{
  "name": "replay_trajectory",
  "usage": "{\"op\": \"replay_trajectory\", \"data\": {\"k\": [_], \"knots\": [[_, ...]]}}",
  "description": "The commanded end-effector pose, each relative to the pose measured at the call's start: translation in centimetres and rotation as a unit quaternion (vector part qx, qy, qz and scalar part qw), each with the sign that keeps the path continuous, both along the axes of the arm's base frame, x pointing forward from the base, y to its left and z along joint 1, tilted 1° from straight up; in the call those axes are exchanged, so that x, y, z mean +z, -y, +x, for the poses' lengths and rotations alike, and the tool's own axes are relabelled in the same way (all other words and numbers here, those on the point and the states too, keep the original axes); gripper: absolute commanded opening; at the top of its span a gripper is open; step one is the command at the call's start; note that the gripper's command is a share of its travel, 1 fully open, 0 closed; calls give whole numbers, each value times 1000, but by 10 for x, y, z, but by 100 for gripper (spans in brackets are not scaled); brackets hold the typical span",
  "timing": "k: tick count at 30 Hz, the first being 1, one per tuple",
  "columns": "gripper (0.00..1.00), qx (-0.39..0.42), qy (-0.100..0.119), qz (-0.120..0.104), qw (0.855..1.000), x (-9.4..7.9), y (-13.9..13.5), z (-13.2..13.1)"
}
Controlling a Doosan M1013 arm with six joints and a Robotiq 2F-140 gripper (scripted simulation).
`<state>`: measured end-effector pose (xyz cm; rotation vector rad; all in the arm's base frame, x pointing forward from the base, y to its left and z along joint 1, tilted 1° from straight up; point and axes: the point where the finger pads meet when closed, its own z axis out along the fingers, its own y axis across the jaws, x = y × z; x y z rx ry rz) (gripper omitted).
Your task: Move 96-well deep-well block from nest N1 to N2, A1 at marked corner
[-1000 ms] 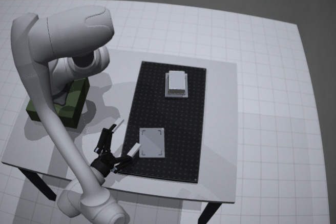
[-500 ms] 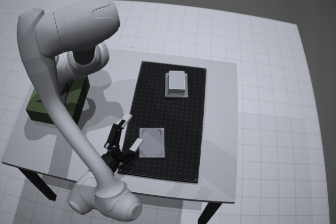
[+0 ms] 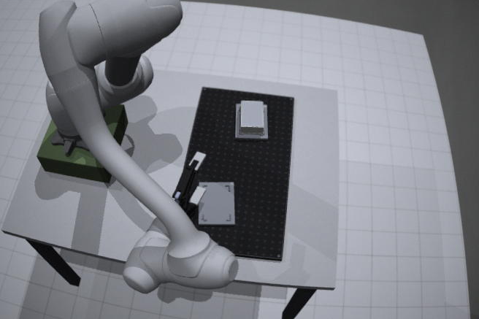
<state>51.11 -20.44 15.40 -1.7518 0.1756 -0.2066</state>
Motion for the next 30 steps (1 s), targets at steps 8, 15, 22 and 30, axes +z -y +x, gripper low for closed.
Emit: {"op": "replay_trajectory", "data": {"k": [8, 15, 22, 30], "knots": [[100, 28, -107, -28, 993, -23, -38, 7], [100, 43, -180, -55, 981, -39, -63, 10], [100, 51, -261, -94, 960, -56, -90, 13], [100, 51, -333, -137, 932, -73, -114, 15]]}}
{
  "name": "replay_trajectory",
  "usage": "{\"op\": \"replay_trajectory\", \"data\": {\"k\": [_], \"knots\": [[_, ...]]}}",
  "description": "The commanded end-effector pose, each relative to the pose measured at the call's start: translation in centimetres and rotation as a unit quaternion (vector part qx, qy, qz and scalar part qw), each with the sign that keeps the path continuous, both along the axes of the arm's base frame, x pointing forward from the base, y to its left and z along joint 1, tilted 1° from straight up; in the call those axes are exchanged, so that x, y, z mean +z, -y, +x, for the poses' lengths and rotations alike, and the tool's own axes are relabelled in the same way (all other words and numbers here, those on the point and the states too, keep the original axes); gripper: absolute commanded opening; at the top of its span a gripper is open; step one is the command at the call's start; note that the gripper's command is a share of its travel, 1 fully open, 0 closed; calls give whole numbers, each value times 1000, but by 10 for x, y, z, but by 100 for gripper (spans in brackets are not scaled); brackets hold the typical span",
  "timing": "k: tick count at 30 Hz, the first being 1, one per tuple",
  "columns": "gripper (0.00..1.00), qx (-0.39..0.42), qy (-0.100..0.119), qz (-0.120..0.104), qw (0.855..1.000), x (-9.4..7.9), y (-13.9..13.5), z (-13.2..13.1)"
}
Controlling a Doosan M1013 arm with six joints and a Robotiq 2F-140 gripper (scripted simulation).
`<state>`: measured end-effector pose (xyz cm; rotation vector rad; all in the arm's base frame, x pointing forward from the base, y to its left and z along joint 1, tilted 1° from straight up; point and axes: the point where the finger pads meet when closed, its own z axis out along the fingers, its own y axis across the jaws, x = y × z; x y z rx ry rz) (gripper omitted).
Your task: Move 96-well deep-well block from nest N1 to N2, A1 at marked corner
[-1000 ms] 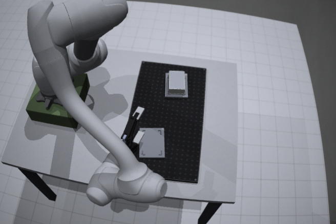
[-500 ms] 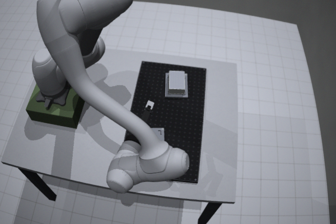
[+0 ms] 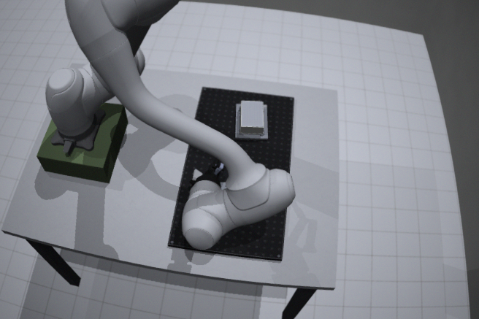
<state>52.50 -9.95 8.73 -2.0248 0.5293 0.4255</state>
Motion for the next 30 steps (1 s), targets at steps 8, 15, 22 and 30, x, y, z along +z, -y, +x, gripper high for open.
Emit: {"op": "replay_trajectory", "data": {"k": [8, 15, 22, 30], "knots": [[100, -1, -114, -93, 989, -28, -40, 4], [100, -10, -162, -148, 976, -41, -58, 6], [100, -34, -217, -230, 948, -58, -84, 12], [100, -68, -249, -302, 918, -70, -107, 20]]}}
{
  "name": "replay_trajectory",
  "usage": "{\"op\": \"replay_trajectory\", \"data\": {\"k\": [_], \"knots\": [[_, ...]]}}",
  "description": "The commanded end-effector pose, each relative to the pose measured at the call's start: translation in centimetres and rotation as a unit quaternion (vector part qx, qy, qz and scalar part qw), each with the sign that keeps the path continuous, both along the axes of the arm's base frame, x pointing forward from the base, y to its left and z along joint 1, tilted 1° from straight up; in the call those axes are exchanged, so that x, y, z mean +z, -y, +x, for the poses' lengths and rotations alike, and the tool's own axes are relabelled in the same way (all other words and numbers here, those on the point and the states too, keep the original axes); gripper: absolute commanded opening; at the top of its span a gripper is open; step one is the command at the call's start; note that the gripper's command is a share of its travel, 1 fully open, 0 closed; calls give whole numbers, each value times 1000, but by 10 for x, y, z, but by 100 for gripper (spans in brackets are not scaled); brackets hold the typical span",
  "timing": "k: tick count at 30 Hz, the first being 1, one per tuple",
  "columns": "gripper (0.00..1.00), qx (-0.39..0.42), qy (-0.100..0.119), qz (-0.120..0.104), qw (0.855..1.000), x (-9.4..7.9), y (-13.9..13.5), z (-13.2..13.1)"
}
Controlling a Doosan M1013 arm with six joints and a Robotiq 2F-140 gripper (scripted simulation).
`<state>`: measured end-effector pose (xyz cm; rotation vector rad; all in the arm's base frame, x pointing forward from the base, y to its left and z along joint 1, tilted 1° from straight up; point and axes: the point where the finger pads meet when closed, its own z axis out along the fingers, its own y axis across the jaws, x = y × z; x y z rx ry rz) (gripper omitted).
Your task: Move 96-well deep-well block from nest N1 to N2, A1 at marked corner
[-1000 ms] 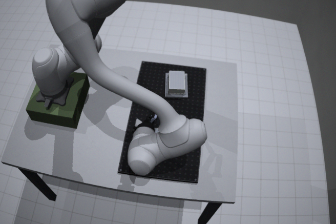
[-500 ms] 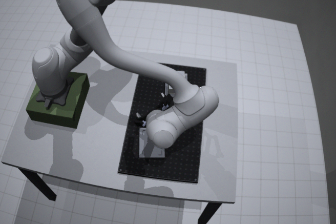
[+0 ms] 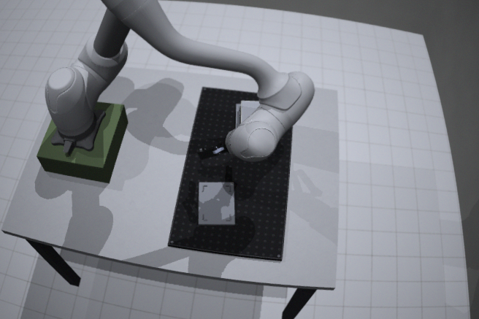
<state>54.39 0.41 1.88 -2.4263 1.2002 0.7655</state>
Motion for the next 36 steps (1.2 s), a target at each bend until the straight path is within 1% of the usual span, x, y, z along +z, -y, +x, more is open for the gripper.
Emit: {"op": "replay_trajectory", "data": {"k": [1, 6, 7, 11, 12, 15, 17, 19, 20, 22, 24, 25, 27, 28, 30, 31, 32, 34, 36], "knots": [[100, -8, -12, -29, 999, -4, -7, 3], [100, -40, -23, -105, 993, -12, -29, 13], [100, -40, -23, -105, 993, -12, -31, 14], [100, -69, -20, -161, 984, -16, -48, 23], [100, -69, -20, -161, 984, -17, -51, 24], [100, -94, -12, -198, 976, -18, -64, 31], [100, -94, -12, -198, 976, -18, -64, 31], [100, -113, -3, -223, 968, -19, -73, 36], [100, -118, -1, -230, 966, -19, -78, 38], [100, -118, -1, -230, 966, -20, -85, 42], [100, -136, 9, -248, 959, -20, -94, 46], [100, -136, 9, -248, 959, -19, -98, 48], [100, -155, 21, -264, 952, -19, -107, 53], [100, -155, 21, -264, 952, -19, -112, 55], [100, -174, 33, -278, 944, -18, -121, 59], [100, -174, 33, -278, 944, -18, -126, 61], [100, -186, 42, -285, 940, -17, -130, 62], [100, -186, 42, -285, 940, -17, -130, 62], [100, -205, 56, -294, 932, -16, -140, 66]]}}
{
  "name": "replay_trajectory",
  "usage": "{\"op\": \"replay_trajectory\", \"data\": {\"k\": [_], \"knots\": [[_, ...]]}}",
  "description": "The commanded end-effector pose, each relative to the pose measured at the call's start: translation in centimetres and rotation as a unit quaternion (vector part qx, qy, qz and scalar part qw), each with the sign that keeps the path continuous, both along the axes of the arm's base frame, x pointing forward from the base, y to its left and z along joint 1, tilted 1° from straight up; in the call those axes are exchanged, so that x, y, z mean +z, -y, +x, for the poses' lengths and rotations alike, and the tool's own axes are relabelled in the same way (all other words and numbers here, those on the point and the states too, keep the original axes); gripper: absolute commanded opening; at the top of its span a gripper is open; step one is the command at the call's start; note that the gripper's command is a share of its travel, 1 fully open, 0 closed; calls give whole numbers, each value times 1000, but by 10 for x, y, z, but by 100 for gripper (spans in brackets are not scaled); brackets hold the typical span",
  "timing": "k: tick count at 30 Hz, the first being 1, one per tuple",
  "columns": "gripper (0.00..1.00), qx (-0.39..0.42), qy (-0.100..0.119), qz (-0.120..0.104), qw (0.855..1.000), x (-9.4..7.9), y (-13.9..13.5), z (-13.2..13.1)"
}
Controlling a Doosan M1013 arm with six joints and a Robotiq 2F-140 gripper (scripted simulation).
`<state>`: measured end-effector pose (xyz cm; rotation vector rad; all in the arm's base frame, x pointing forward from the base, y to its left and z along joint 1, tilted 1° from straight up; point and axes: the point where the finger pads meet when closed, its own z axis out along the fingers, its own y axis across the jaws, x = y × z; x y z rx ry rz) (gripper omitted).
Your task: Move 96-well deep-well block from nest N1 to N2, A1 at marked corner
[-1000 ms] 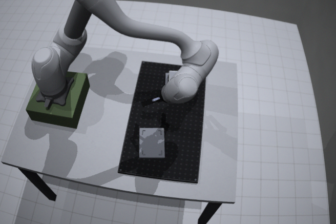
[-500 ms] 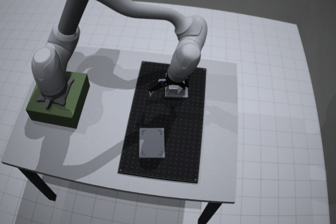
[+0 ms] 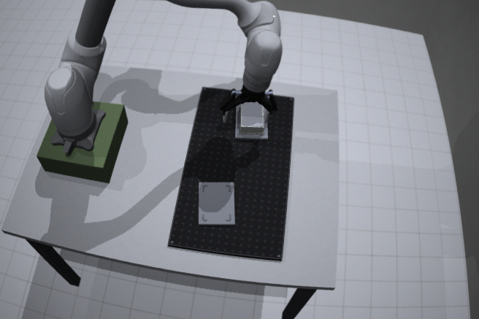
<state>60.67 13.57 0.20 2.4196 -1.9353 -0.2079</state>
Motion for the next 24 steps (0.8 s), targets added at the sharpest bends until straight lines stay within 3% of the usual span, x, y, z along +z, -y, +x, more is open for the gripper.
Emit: {"op": "replay_trajectory", "data": {"k": [1, 4, 6, 8, 10, 24], "knots": [[100, -22, 22, -20, 999, 1, -13, 5], [100, -22, 22, -20, 999, 3, -26, 10], [100, -39, 41, -29, 998, 5, -36, 13], [100, -39, 41, -29, 998, 6, -44, 16], [100, -55, 60, -36, 996, 8, -53, 18], [100, -55, 60, -36, 996, 10, -62, 21]]}}
